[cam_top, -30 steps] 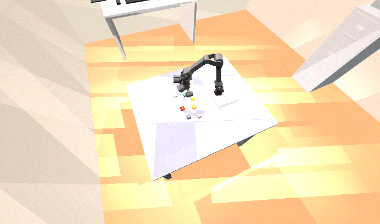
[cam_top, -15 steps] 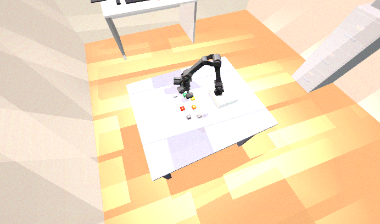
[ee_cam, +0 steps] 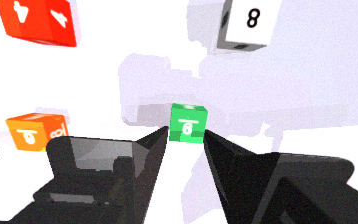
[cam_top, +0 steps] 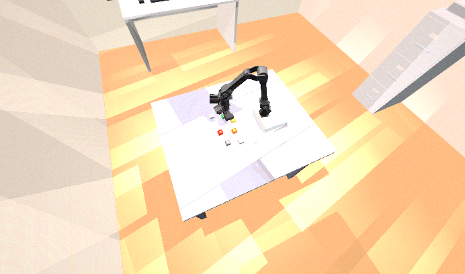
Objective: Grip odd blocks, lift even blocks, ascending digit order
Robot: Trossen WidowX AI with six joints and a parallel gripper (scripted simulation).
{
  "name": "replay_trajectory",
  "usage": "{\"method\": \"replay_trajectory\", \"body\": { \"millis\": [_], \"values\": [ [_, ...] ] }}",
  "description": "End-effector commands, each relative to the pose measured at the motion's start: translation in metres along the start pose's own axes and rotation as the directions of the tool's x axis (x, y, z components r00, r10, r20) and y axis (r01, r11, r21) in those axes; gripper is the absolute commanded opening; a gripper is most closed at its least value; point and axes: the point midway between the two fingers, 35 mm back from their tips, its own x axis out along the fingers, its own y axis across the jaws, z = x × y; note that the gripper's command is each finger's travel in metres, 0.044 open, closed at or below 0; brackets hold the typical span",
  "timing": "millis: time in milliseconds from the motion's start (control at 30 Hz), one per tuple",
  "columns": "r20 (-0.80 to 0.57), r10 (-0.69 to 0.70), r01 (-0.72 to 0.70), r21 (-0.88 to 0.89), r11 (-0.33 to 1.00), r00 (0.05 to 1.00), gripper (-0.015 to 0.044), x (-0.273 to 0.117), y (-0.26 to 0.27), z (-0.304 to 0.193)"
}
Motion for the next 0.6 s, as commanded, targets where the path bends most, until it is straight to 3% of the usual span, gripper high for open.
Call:
{"method": "replay_trajectory", "body": {
  "millis": [0, 367, 567],
  "values": [
    [0.000, -0.005, 0.005, -0.006, 1.000, 1.000, 0.0120, 0.0004, -0.0008, 0.0001],
    [0.000, -0.005, 0.005, -0.006, 1.000, 1.000, 0.0120, 0.0004, -0.0008, 0.0001],
    [0.000, -0.005, 0.005, -0.006, 1.000, 1.000, 0.0278, 0.0004, -0.0008, 0.0001]
  ]
}}
